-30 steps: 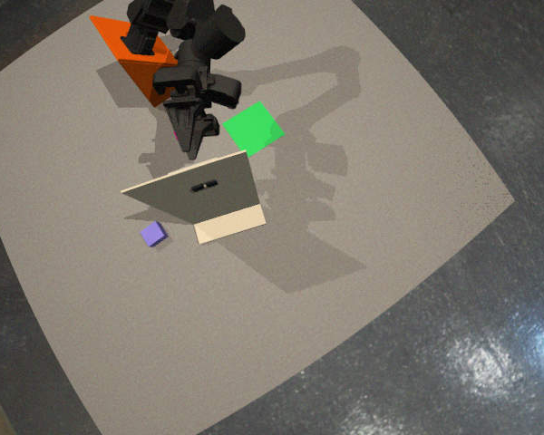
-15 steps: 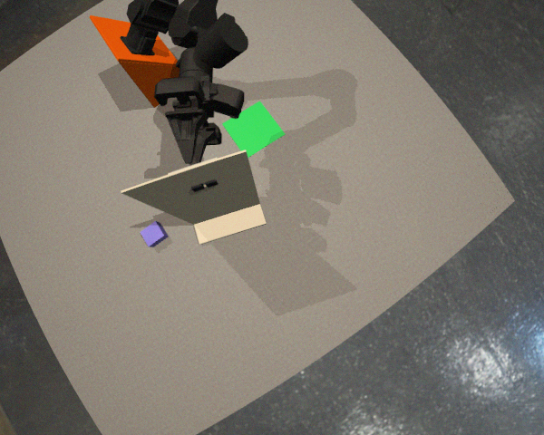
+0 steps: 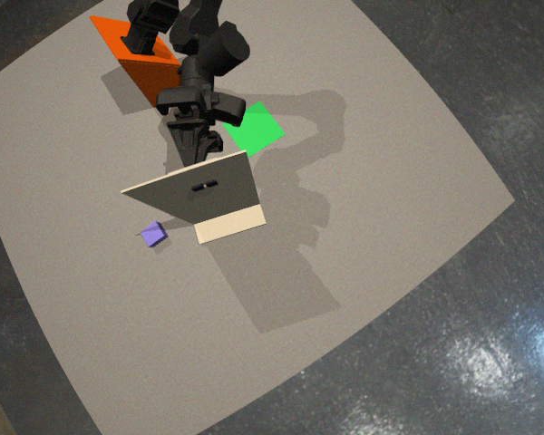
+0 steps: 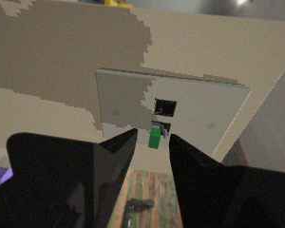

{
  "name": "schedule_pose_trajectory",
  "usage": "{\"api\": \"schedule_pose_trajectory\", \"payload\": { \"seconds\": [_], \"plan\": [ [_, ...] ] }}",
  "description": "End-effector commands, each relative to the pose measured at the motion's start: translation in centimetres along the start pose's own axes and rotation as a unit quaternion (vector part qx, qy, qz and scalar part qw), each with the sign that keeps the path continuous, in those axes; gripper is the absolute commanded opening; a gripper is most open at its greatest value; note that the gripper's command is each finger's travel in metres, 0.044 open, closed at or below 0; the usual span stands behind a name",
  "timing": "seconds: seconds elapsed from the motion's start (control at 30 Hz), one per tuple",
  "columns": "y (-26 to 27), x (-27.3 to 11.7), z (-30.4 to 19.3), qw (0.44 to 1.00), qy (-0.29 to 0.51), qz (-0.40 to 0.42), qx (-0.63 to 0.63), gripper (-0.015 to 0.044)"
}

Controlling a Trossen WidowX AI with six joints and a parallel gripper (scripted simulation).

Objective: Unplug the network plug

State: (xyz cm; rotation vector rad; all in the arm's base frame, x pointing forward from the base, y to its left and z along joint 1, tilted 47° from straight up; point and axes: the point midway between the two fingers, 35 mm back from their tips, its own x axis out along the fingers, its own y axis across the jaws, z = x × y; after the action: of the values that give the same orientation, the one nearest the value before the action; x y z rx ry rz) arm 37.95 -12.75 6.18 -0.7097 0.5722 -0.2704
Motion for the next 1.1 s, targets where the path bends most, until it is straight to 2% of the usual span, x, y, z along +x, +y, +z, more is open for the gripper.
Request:
{"api": "schedule_pose_trajectory", "payload": {
  "seconds": [0.0, 0.6, 1.07],
  "plan": [
    [-0.15, 0.15, 0.27, 1.0, -0.004, -0.001, -0.001, 0.0123],
    [-0.15, 0.15, 0.27, 1.0, -0.004, -0.001, -0.001, 0.0003],
    [-0.18, -0.38, 0.05, 1.0, -0.004, -0.001, -0.001, 0.0]
  ]
}}
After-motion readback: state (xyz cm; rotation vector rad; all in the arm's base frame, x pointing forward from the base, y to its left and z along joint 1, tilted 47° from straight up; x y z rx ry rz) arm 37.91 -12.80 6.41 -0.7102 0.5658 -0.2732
